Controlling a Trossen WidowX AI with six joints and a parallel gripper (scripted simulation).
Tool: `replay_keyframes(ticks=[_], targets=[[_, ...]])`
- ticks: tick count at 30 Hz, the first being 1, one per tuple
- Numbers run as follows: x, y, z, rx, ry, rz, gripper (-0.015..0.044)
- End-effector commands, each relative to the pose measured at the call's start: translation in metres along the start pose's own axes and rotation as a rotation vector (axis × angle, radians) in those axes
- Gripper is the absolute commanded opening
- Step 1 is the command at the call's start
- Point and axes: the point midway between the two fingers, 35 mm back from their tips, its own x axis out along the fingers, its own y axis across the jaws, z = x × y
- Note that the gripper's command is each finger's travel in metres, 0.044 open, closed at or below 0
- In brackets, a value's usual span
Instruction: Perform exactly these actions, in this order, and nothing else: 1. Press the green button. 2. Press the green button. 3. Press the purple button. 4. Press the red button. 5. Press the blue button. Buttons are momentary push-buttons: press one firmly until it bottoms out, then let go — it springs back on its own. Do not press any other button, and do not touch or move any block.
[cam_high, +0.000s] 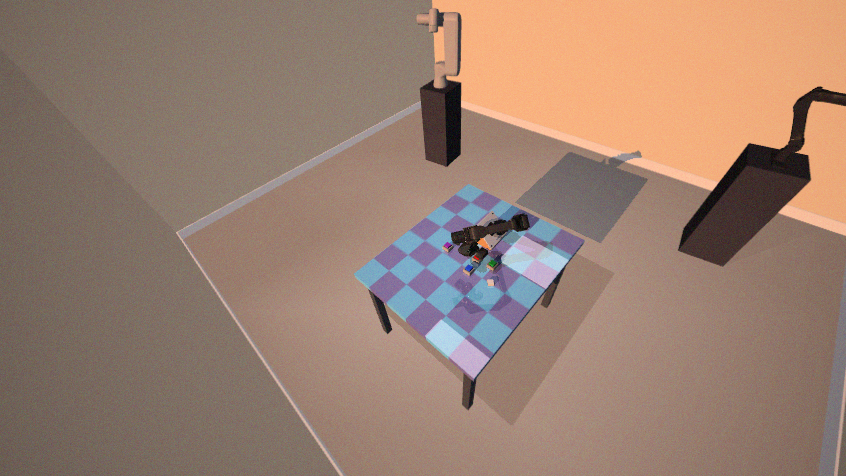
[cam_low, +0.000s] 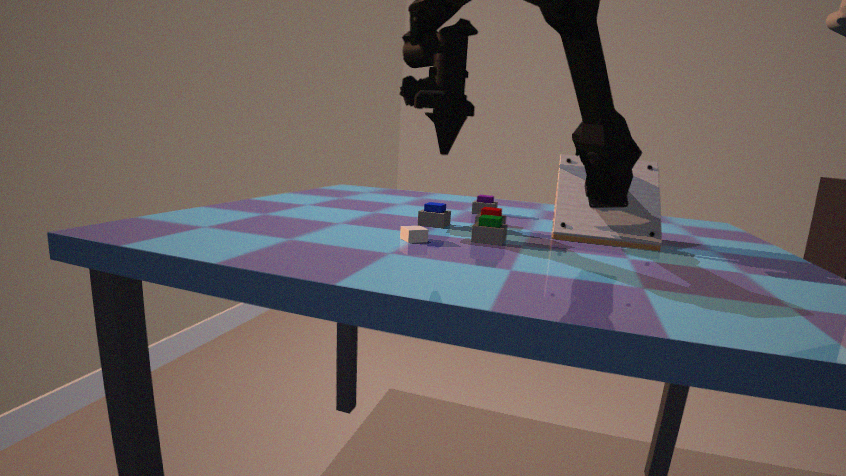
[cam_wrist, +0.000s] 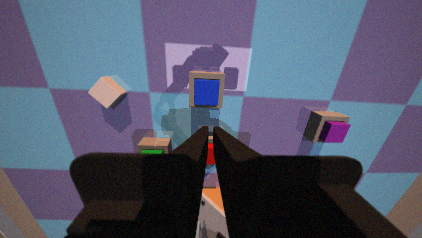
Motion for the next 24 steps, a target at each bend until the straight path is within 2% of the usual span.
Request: replay_keyframes(ticks=[1, 3, 7, 24], targets=[[0.001, 0.002, 0.01, 0.01, -0.002, 0.006, 0.002], [0.011, 0.002, 0.011, 0.01, -0.002, 0.005, 0.002], [0.06, 0.003, 0.01, 0.009, -0.002, 0.008, 0.002], [0.082, 0.003, 0.01, 0.009, -0.003, 0.009, 0.002]])
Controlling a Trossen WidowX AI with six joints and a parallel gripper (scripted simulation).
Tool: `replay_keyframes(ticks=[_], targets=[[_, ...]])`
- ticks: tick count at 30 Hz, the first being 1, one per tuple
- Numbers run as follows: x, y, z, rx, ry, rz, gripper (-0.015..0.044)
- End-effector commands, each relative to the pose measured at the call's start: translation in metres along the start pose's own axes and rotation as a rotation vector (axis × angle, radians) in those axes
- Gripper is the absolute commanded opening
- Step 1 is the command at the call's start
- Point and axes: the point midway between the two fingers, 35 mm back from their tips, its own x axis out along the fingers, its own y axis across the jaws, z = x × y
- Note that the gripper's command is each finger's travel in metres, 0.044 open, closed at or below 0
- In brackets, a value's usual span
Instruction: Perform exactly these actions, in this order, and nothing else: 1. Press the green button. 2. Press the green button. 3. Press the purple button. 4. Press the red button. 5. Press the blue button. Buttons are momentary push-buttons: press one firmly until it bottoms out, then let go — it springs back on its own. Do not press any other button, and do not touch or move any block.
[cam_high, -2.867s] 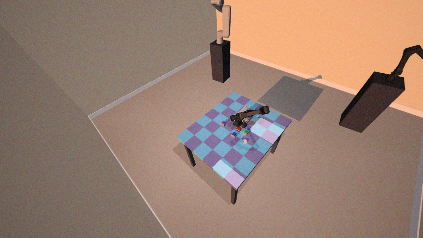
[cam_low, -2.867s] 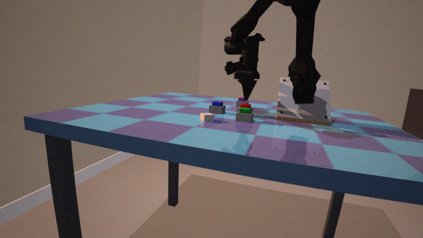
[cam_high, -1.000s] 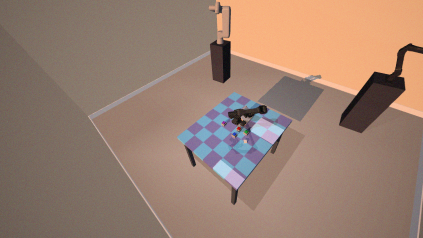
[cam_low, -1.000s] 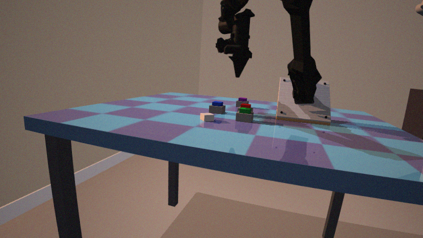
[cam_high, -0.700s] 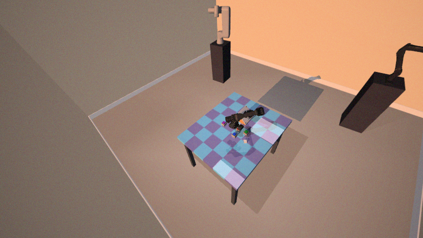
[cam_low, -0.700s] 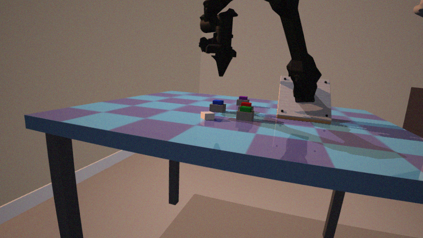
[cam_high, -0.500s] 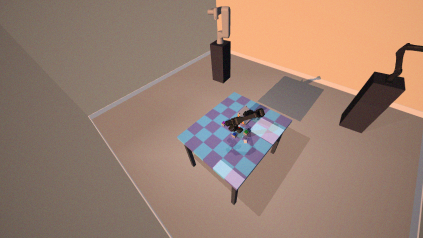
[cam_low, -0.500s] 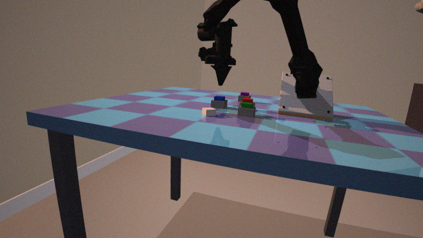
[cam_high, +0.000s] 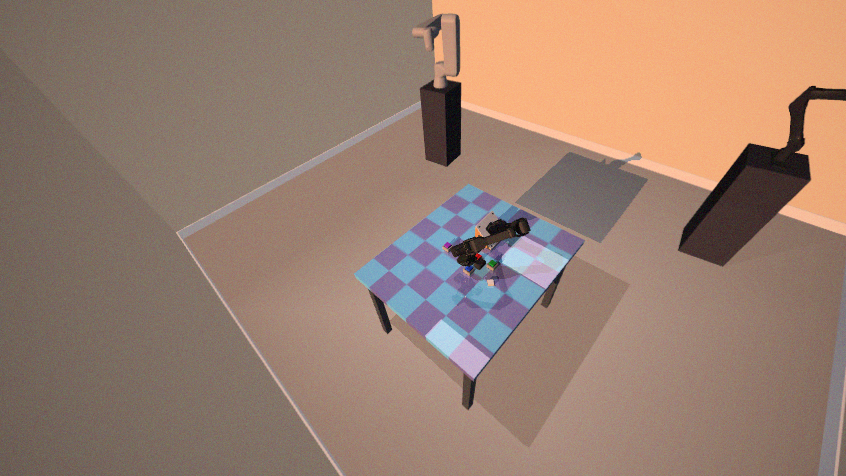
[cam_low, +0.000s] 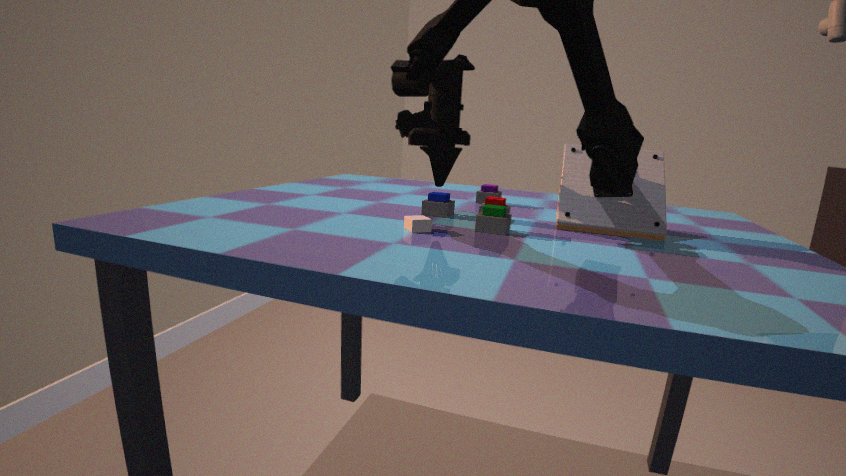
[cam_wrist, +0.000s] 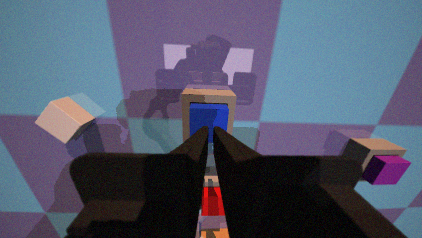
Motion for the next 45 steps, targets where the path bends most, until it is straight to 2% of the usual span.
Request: replay_keyframes(ticks=[1, 10, 28, 32, 35, 38, 45], targets=[[0.007, 0.001, -0.001, 0.005, 0.002, 0.006, 0.002], [0.021, 0.001, -0.002, 0.004, 0.002, 0.008, 0.002], [0.021, 0.001, -0.002, 0.004, 0.002, 0.008, 0.002], [-0.01, 0.001, -0.001, 0.004, 0.002, 0.005, 0.002], [-0.013, 0.001, -0.001, 0.005, 0.002, 0.006, 0.002], [-0.024, 0.023, -0.004, 0.007, 0.004, 0.003, 0.0099], [-0.072, 0.131, -0.046, 0.009, 0.005, 0.007, 0.0283]])
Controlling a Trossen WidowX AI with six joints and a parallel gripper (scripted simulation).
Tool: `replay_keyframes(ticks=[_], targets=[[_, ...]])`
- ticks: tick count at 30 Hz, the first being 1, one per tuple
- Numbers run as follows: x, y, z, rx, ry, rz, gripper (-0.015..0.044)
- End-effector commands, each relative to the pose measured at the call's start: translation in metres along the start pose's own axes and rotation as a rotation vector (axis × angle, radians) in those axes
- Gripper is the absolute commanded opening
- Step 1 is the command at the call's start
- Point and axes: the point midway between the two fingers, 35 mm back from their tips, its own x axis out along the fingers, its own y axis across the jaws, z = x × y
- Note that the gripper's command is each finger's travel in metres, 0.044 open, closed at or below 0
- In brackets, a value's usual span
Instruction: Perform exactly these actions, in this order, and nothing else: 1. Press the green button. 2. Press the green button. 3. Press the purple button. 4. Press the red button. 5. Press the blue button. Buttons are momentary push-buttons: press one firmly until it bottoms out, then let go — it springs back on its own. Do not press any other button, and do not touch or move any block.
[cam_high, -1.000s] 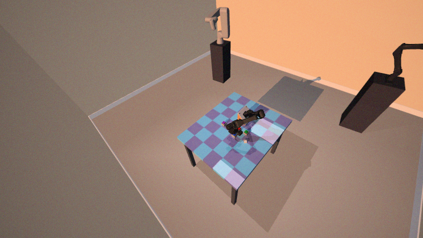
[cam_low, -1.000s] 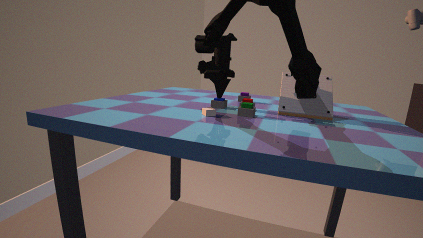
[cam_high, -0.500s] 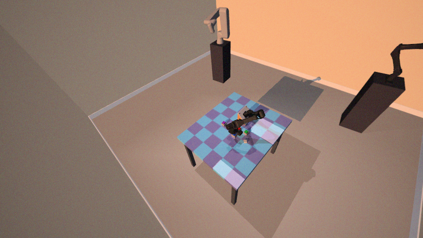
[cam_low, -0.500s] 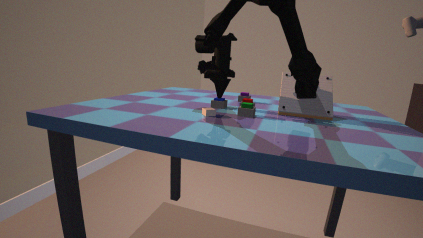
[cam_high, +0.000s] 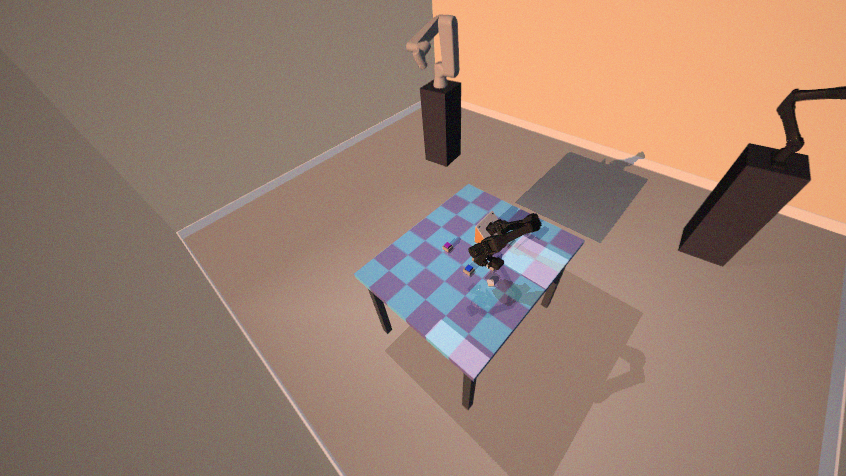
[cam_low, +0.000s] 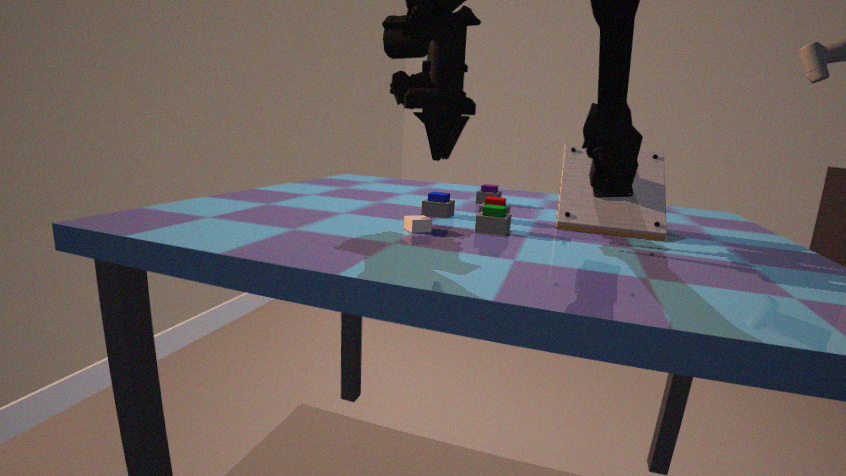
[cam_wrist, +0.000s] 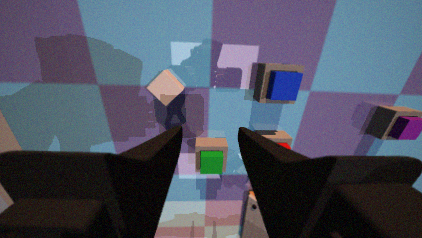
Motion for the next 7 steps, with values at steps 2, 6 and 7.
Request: replay_keyframes(ticks=[2, 6, 7], targets=[[-0.0216, 0.0488, -0.028, -0.004, -0.003, 0.01, 0.0335], [-0.0216, 0.0488, -0.028, -0.004, -0.003, 0.01, 0.04], [-0.0216, 0.0488, -0.028, -0.004, -0.003, 0.01, 0.04]])
